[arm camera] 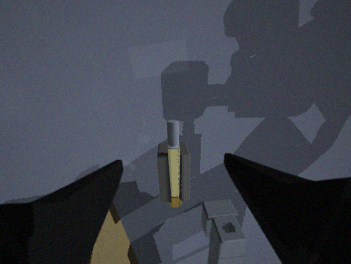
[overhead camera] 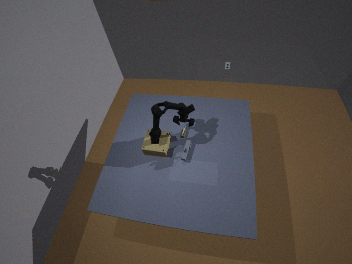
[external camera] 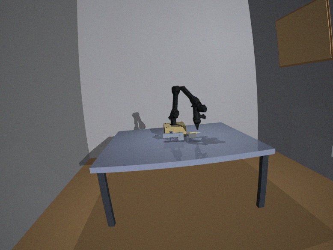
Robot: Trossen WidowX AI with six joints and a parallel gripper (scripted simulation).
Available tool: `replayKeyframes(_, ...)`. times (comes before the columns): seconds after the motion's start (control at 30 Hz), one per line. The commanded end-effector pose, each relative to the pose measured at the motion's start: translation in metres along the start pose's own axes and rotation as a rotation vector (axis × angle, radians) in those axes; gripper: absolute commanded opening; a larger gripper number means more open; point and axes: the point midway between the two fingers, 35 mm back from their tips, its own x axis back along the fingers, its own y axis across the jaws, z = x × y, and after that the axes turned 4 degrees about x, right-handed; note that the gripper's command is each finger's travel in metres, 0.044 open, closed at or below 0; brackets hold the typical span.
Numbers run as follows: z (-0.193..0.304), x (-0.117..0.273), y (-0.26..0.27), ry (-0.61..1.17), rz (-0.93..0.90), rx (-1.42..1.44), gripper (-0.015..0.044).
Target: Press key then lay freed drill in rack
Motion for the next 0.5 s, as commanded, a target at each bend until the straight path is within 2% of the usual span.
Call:
replayKeyframes(0.0, -0.001, 0.001, 0.0, 0.0, 0.003, 0.002, 0.044)
replayKeyframes(0.13, -0.026, 0.021, 0.004, -0.002, 0.076, 0.053, 0.044)
replayKeyframes(0.47, -0.119, 0.128, 0.057, -0.114, 0.382, 0.214, 0.044)
